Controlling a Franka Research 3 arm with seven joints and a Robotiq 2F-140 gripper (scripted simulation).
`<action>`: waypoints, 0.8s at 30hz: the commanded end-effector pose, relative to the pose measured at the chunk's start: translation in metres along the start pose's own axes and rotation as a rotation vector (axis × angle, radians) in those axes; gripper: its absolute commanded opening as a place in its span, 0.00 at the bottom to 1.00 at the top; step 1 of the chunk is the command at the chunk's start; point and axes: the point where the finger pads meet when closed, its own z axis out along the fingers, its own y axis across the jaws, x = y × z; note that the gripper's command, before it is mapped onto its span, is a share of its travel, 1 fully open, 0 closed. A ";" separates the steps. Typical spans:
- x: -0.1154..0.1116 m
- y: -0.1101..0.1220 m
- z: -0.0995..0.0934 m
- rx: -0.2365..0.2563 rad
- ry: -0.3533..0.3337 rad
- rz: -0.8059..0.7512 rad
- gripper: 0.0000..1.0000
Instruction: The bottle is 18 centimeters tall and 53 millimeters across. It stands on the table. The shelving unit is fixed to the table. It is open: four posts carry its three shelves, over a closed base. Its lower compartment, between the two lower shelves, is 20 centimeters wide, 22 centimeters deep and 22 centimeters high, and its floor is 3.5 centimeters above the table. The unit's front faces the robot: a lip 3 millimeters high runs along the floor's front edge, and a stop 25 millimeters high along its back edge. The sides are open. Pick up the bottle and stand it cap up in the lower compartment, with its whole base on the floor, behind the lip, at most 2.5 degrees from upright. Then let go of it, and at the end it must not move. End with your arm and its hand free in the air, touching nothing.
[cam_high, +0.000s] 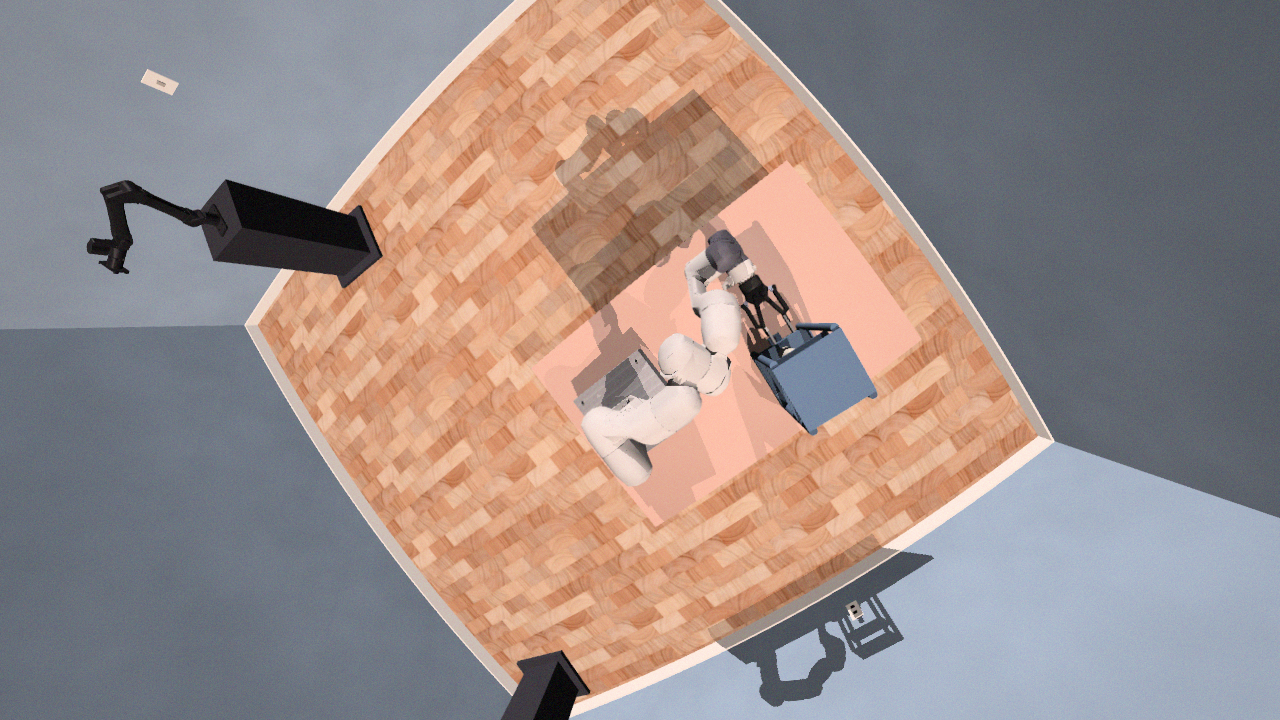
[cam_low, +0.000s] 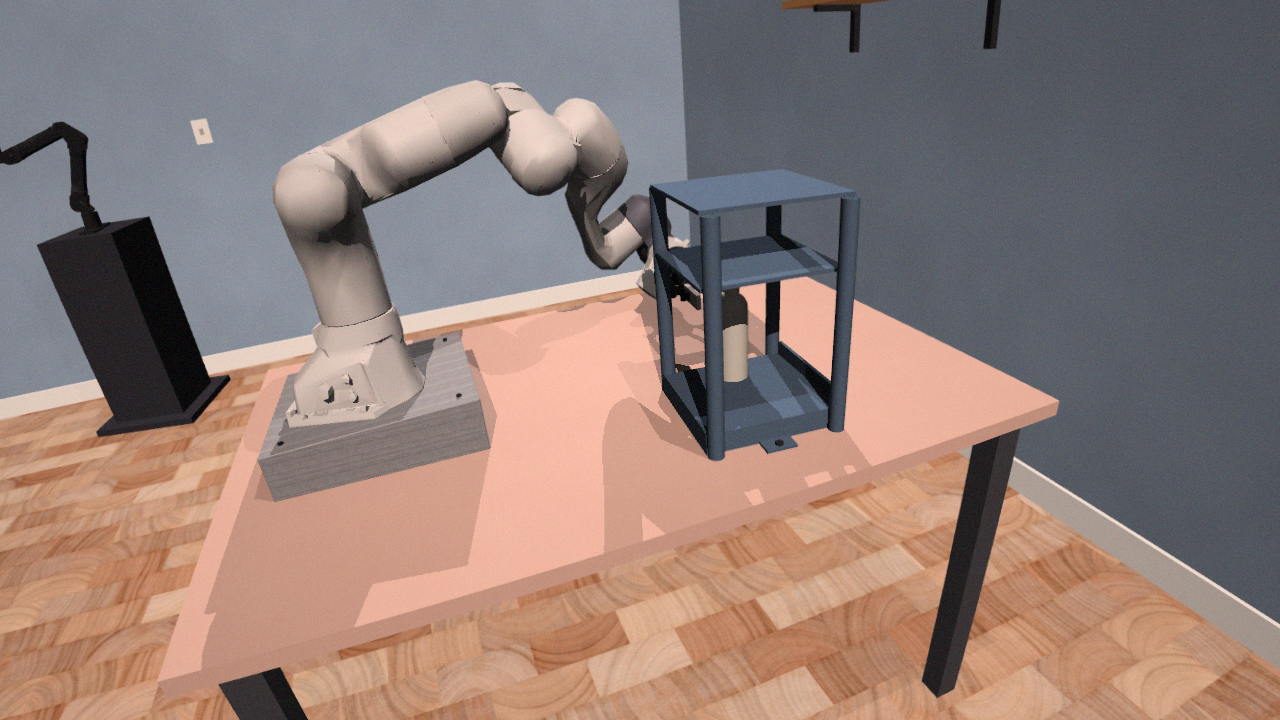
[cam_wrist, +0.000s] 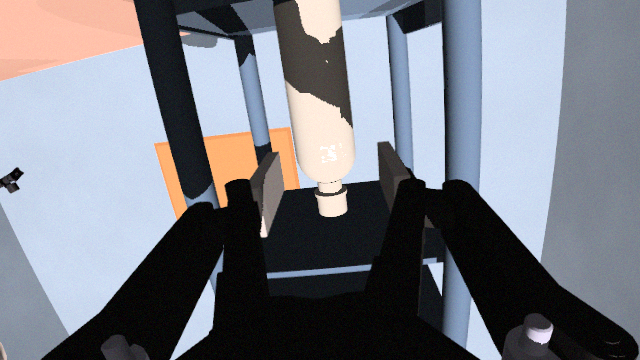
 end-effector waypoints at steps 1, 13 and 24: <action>-0.001 -0.002 -0.011 0.006 -0.005 -0.020 0.44; -0.001 -0.002 -0.035 0.006 -0.005 -0.020 0.44; -0.001 -0.002 -0.044 0.006 -0.005 -0.020 0.44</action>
